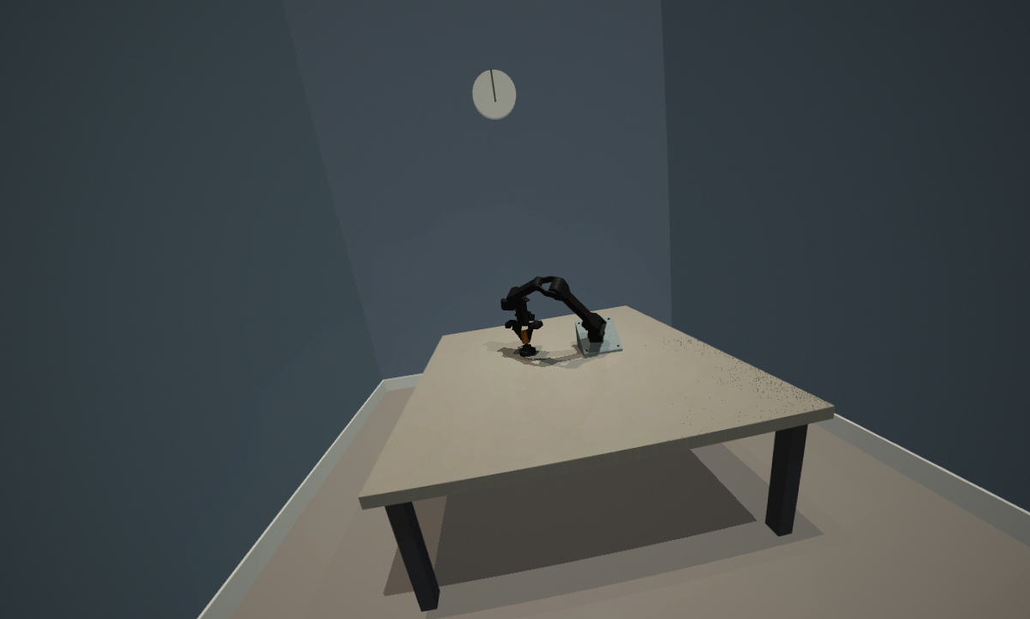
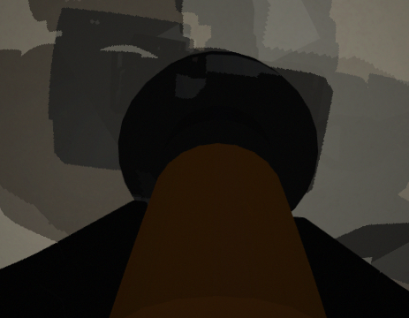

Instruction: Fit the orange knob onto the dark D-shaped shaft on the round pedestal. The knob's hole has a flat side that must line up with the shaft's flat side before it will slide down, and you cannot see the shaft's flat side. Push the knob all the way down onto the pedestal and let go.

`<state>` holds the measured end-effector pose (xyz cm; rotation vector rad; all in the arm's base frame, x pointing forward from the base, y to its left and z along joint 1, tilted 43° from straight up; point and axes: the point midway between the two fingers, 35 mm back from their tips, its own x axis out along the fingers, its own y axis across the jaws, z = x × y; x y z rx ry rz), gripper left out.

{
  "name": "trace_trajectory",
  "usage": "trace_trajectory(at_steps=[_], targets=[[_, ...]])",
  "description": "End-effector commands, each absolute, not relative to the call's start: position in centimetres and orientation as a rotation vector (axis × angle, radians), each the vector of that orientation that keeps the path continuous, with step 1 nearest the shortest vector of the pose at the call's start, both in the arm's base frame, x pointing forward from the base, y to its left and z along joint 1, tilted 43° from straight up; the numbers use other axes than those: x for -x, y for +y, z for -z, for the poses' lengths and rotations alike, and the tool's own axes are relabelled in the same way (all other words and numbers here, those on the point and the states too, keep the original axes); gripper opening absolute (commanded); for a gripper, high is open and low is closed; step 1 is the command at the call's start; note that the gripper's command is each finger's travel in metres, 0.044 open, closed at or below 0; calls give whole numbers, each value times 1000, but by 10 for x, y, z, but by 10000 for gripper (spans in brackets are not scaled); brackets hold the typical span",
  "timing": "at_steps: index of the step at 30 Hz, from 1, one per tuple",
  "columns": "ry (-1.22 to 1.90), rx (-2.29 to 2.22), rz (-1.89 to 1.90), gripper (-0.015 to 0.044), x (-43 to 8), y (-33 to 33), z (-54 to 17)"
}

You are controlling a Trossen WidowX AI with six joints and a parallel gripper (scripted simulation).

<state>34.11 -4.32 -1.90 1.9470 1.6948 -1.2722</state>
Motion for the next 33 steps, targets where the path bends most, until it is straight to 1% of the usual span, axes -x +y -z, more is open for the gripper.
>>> trace_trajectory(at_steps=[1,10,17,33], targets=[[1693,-1950,1273,0,-342,-43,19],[1690,-1955,1282,0,-344,-46,16],[1616,-2063,1504,0,-346,-47,15],[1616,-2063,1504,0,-343,-44,18]])
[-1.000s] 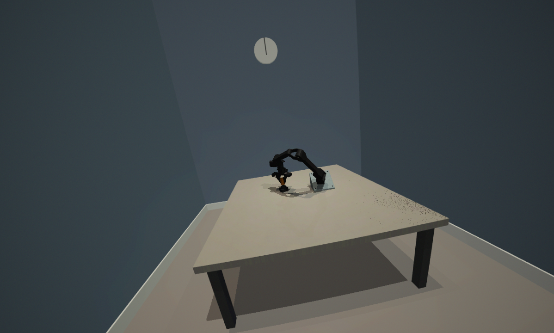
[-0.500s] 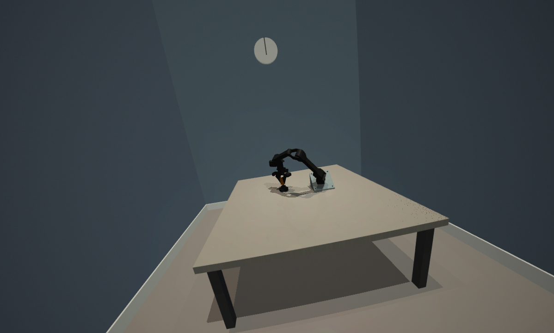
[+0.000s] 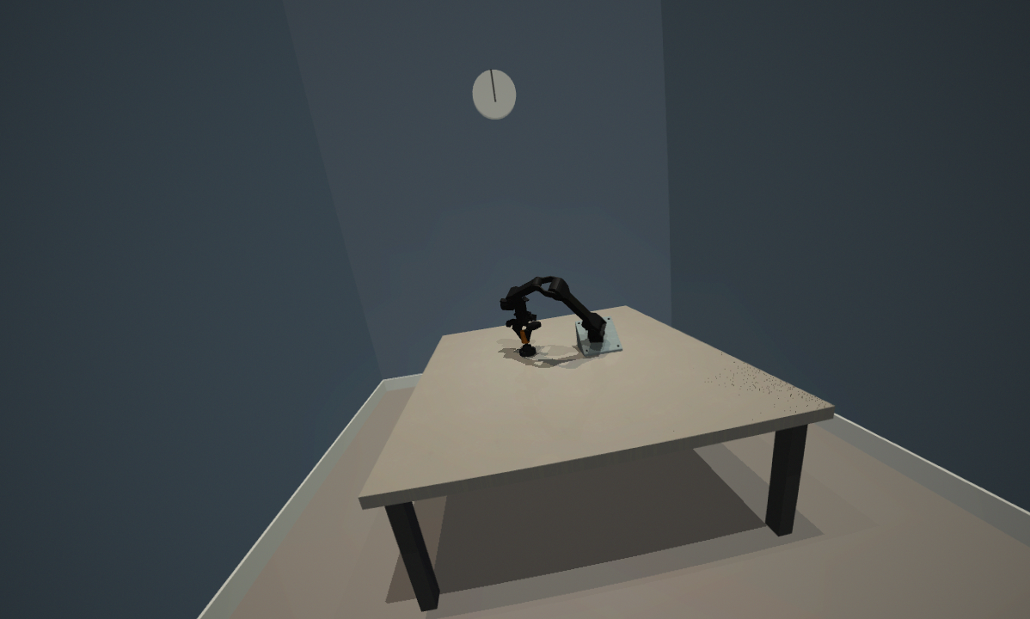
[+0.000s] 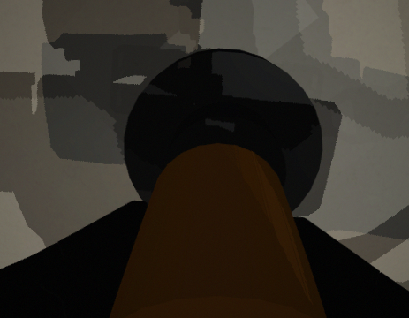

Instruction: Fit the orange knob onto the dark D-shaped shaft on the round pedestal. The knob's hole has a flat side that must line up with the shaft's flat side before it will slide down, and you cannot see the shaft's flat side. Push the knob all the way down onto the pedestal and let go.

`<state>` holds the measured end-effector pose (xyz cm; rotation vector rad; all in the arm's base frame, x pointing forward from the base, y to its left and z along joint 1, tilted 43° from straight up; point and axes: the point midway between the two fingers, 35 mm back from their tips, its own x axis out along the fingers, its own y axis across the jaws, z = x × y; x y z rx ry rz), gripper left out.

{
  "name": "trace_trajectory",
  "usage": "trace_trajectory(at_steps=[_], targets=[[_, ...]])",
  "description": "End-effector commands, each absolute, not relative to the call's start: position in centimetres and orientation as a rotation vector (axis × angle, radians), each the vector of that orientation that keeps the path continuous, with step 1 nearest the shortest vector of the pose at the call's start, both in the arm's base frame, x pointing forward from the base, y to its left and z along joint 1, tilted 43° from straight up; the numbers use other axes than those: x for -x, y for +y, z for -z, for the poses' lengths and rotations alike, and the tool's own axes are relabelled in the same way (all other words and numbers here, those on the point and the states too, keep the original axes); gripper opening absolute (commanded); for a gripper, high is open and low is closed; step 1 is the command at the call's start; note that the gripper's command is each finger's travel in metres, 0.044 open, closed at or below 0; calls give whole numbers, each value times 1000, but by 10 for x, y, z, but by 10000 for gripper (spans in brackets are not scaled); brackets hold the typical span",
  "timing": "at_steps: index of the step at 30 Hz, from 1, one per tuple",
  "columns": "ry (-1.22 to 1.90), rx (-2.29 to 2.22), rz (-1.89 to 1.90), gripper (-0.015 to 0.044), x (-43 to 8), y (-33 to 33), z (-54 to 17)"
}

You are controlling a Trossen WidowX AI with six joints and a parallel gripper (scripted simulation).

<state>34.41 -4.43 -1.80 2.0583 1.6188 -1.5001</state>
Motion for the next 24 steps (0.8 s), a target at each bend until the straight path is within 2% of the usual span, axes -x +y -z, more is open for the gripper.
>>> trace_trajectory(at_steps=[1,24], targets=[[1616,-2063,1504,0,-342,-44,18],[1618,-2062,1500,0,-339,-37,26]])
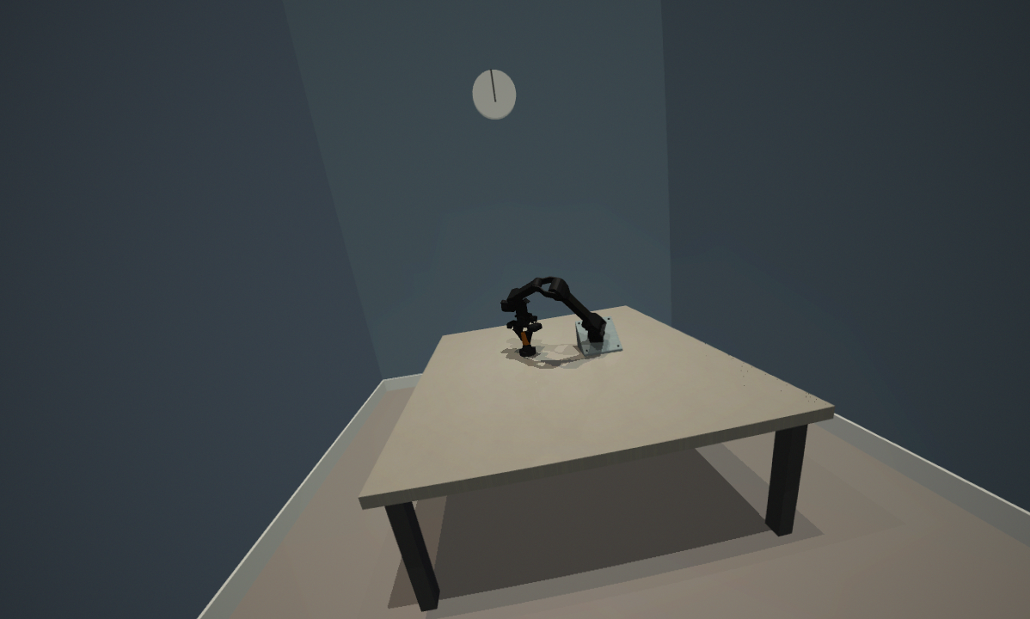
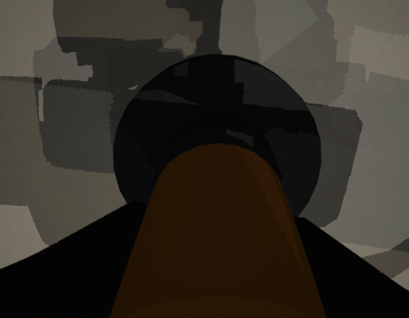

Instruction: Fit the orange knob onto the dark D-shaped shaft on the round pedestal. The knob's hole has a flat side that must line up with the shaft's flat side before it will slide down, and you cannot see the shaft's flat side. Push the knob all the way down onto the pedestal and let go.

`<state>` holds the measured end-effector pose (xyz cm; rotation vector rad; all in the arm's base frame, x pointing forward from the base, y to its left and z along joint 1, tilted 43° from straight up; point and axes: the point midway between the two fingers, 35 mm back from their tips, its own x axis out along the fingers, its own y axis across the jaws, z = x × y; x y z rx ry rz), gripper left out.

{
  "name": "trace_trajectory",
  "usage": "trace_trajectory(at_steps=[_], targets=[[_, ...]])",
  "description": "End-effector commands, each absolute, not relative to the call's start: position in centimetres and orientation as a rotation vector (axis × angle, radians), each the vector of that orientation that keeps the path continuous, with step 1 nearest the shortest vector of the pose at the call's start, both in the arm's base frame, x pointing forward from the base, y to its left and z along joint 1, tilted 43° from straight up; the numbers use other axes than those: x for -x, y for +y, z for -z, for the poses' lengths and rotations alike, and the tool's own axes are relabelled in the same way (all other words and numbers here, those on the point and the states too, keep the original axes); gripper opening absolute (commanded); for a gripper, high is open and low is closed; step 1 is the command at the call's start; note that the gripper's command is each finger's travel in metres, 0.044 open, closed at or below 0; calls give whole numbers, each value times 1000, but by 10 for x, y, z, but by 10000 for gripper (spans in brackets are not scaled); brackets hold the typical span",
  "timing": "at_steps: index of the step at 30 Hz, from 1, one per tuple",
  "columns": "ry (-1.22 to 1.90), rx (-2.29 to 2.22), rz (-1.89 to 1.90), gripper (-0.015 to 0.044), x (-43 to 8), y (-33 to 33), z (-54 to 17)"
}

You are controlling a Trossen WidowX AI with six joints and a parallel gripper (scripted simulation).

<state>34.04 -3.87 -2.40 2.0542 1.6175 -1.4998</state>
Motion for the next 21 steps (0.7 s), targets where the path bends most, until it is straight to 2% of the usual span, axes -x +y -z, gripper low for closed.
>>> trace_trajectory(at_steps=[1,19,21], targets=[[1618,-2062,1500,0,-339,-36,26],[1618,-2052,1499,0,-340,-32,31],[1618,-2052,1499,53,-340,-32,31]])
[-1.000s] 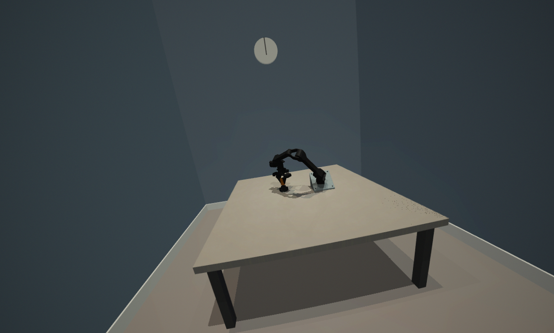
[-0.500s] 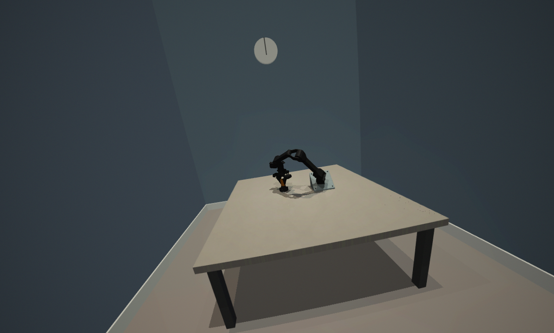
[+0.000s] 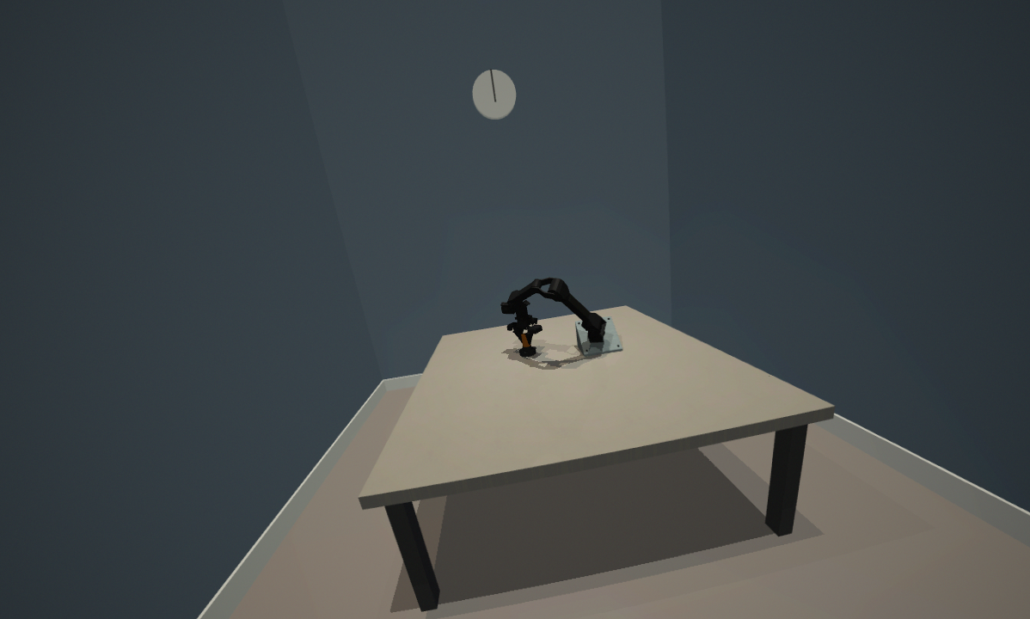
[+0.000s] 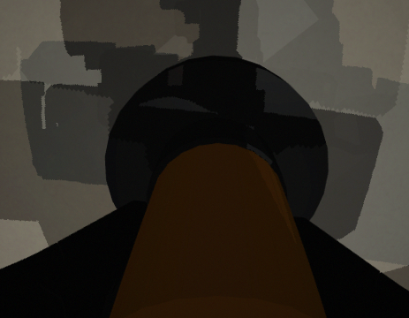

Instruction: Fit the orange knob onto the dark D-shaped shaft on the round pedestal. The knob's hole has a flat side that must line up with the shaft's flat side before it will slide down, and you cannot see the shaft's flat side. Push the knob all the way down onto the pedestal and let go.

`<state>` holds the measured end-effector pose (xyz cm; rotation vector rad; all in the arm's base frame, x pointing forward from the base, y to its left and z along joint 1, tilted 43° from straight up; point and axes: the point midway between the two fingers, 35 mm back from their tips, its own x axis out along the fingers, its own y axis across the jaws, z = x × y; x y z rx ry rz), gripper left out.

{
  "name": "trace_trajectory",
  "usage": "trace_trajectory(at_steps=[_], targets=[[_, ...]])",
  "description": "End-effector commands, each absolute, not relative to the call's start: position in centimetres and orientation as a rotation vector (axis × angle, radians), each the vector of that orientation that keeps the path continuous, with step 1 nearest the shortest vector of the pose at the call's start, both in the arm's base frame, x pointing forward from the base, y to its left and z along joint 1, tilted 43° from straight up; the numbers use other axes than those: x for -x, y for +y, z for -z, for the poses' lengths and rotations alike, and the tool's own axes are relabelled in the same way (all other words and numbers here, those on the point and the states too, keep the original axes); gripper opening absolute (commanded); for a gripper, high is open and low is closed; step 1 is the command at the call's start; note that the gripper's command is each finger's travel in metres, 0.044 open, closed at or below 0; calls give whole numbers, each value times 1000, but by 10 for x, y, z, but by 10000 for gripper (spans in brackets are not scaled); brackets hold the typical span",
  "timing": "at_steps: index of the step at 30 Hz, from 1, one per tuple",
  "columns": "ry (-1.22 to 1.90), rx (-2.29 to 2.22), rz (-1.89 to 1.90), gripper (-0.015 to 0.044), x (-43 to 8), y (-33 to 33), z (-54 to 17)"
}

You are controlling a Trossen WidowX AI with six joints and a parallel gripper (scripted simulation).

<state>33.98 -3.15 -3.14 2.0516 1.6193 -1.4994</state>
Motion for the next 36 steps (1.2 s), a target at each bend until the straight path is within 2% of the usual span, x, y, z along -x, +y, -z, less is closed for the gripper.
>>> trace_trajectory(at_steps=[1,15,24,31,36], targets=[[1618,-2052,1499,79,-340,-32,31],[1618,-2052,1499,440,-340,-32,31],[1618,-2052,1499,440,-340,-34,30],[1614,-2051,1504,440,-347,-91,-32],[1614,-2051,1503,440,-349,-97,-39]])
